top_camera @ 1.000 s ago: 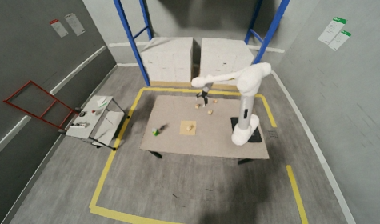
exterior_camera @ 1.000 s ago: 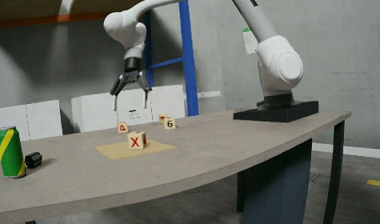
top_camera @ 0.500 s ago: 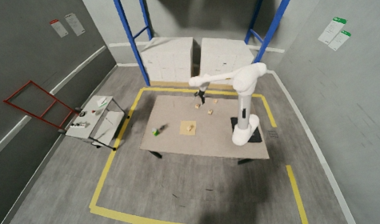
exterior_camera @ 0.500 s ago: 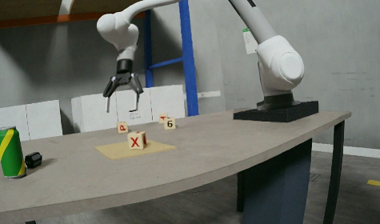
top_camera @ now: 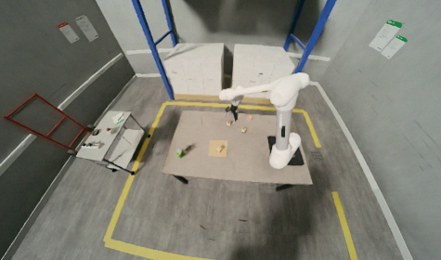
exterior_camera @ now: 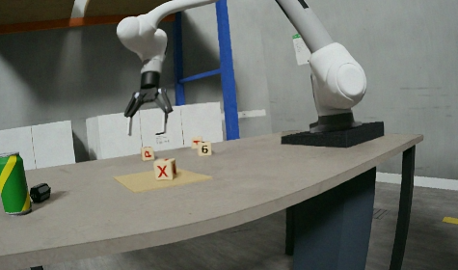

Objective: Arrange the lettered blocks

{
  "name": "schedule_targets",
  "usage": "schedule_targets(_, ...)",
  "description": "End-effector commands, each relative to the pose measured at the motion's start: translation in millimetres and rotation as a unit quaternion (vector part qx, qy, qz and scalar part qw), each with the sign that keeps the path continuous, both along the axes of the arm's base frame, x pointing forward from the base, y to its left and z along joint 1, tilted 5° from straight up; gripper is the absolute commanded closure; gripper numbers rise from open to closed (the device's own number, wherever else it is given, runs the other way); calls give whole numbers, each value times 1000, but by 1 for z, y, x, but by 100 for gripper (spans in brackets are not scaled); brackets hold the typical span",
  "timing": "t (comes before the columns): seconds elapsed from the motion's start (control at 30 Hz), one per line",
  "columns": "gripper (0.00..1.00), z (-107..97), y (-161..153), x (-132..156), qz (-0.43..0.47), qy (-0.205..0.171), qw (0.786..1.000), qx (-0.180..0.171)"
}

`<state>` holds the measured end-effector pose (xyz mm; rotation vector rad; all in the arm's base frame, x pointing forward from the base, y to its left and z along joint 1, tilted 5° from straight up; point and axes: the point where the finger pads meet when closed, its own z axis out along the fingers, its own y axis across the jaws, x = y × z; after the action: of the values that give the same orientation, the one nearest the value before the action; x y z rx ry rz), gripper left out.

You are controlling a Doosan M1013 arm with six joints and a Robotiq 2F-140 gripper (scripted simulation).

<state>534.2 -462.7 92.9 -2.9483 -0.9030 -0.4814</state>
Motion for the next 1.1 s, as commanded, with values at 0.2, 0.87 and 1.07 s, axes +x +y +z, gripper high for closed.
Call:
schedule_targets(0.2,0,1,0,0,0,-1,1000,0)
schedule_targets(0.87,0,3,-22,-111,0,-1,1000,0)
schedule_targets(1.07,0,4,-40,-198,0,-1,1000,0)
